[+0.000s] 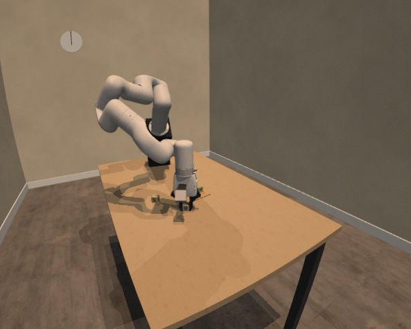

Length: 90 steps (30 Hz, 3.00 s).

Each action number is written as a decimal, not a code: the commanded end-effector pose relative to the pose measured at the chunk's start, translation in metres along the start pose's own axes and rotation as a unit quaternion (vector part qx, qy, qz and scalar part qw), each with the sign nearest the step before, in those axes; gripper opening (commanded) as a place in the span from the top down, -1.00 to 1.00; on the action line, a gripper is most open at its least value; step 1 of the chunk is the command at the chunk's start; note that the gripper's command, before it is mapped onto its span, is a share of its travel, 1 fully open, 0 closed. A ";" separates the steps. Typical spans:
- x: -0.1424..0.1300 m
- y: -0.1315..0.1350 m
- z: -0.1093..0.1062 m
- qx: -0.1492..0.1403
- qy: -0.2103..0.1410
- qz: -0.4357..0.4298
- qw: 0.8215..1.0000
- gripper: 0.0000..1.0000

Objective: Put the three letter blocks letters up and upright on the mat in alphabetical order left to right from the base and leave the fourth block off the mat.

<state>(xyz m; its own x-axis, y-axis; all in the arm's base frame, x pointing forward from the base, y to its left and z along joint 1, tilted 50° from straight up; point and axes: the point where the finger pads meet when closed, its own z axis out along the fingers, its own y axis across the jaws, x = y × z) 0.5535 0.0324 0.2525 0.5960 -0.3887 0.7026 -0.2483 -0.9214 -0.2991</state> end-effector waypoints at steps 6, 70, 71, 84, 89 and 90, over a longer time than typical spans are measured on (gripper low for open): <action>0.001 -0.001 -0.001 0.001 0.001 0.000 1.000 0.47; -0.041 -0.005 -0.104 -0.016 0.011 -0.374 0.927 0.47; -0.043 -0.005 -0.104 -0.016 0.011 -0.387 0.922 0.47; -0.065 -0.006 -0.105 -0.018 0.010 -0.534 0.845 0.47; -0.079 -0.007 -0.105 -0.018 0.009 -0.609 0.793 0.47; -0.081 -0.007 -0.105 -0.018 0.008 -0.621 0.783 0.47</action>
<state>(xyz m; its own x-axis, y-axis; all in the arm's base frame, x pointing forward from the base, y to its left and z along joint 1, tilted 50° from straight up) 0.4314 0.0664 0.2695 0.4388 0.7396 0.5103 0.4445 -0.6722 0.5921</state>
